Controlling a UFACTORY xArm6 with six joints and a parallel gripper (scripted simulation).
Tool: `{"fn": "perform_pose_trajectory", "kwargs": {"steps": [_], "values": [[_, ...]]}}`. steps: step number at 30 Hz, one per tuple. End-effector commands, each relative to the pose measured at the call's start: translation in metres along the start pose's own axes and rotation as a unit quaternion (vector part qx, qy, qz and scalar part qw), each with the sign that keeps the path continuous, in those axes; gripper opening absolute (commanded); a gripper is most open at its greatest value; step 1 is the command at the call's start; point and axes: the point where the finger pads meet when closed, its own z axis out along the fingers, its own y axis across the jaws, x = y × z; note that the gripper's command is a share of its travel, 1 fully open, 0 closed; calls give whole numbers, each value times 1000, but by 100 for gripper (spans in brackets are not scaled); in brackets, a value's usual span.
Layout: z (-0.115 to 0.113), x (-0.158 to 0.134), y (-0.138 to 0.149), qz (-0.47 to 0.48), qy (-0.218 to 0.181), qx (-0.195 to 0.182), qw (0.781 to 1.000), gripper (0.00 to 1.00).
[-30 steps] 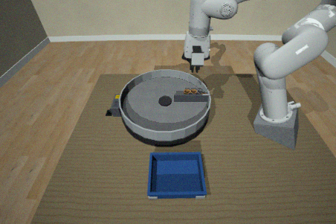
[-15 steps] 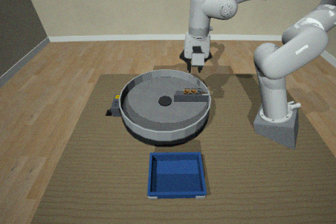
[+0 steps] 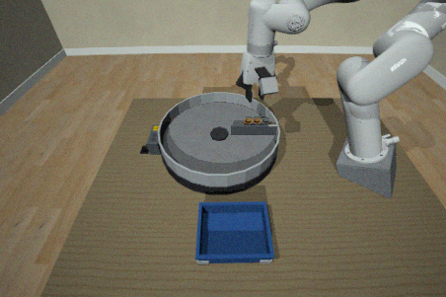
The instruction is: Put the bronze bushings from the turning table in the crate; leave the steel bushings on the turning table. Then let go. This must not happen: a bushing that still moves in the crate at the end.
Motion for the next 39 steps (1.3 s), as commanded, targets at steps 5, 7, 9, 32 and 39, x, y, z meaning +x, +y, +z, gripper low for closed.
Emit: {"fn": "perform_pose_trajectory", "kwargs": {"steps": [5, 7, 9, 32, 39], "values": [[22, -8, 10, -149, 3, -4, 989, 40], [25, -9, 11, -165, 3, -4, 986, 40], [28, -10, 12, -184, 3, -4, 983, 40], [54, -17, 21, -344, 2, -5, 939, 40], [54, -17, 21, -344, 2, -5, 939, 40]]}}
